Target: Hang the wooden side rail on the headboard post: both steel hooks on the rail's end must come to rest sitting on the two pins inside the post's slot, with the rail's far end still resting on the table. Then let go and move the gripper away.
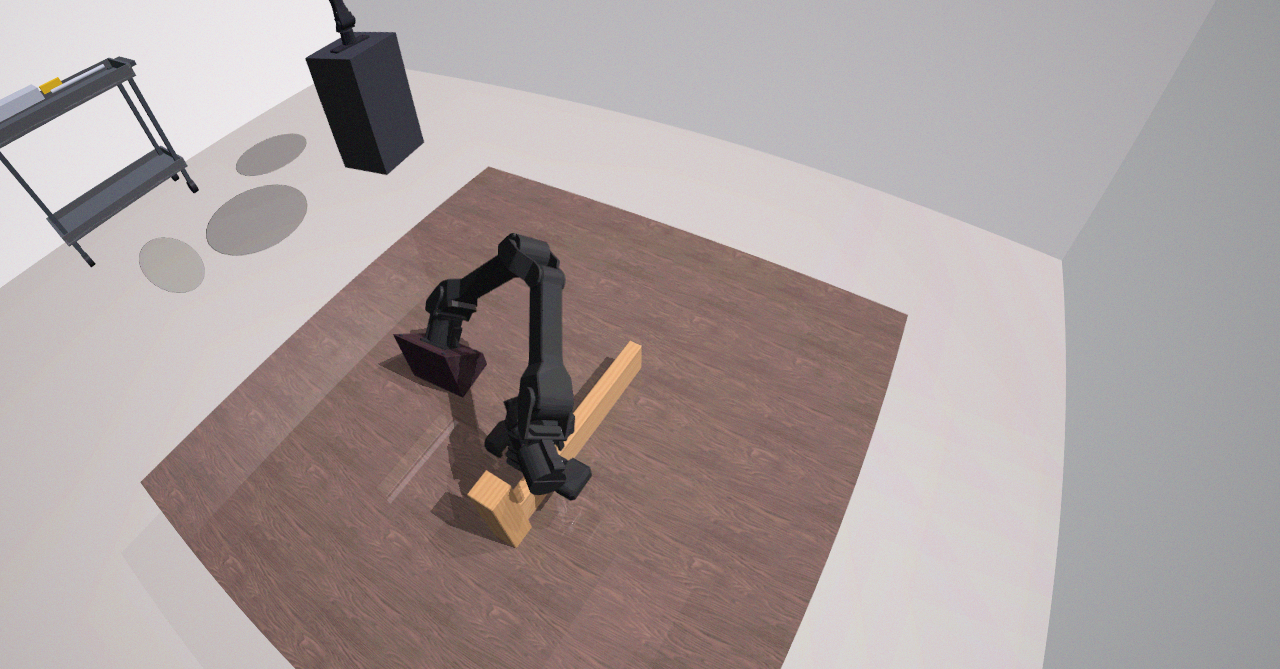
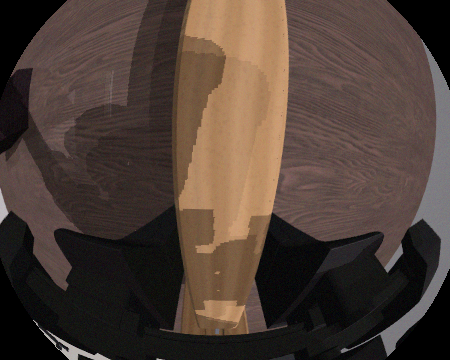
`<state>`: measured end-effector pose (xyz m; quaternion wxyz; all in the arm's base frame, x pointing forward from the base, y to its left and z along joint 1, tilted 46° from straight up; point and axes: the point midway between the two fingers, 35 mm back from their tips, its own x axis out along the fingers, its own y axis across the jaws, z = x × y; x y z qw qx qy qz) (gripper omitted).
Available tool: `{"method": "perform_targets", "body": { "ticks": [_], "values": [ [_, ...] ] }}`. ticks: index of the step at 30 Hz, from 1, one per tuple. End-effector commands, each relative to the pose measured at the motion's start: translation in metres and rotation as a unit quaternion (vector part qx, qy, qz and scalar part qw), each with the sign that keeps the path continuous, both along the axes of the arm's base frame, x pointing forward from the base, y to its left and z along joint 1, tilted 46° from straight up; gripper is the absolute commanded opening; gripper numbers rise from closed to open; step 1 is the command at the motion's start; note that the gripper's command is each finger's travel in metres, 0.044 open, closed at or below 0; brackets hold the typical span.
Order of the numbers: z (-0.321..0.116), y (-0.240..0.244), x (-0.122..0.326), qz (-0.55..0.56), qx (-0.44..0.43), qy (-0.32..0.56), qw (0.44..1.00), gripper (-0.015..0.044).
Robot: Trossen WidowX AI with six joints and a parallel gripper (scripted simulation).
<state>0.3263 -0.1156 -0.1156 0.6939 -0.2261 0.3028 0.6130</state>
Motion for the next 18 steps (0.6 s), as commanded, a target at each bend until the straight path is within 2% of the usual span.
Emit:
{"method": "perform_targets", "body": {
  "ticks": [1,18],
  "values": [
    [-0.0007,-0.0007,0.0000,-0.001,-0.003,0.000,1.000,0.0000],
    [-0.0026,0.0012,0.0002,-0.001,-0.003,0.000,1.000,0.0000]
  ]
}}
